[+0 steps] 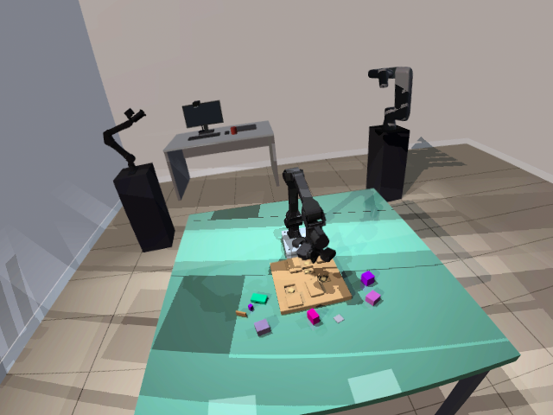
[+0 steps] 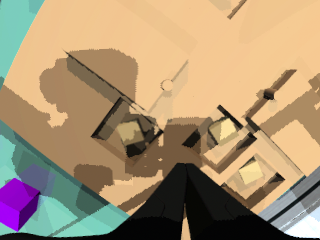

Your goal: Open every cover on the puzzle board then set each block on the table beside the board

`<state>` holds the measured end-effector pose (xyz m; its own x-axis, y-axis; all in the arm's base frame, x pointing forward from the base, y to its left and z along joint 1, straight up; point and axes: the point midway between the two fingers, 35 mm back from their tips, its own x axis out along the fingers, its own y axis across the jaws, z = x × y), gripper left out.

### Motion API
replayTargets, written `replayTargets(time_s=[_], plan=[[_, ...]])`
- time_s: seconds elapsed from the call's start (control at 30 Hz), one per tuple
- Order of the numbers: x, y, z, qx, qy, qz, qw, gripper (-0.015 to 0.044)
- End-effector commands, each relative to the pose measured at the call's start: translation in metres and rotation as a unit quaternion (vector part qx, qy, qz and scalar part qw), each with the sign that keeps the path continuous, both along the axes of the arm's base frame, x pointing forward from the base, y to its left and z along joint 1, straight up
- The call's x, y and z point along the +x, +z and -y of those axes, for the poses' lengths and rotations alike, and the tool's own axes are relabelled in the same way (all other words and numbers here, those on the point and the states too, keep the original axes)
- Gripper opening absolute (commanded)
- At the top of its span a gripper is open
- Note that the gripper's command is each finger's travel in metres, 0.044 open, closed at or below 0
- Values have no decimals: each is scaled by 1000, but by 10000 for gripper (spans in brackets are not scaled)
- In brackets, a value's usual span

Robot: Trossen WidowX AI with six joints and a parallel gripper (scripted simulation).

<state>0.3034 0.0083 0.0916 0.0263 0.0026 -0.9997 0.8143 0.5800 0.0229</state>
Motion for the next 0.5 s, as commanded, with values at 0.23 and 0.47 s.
replayTargets(time_s=[0.23,0.47], plan=[[-57,-7,2,-6,188,0,982,0],[-86,-14,3,-7,271,-2,962,0]])
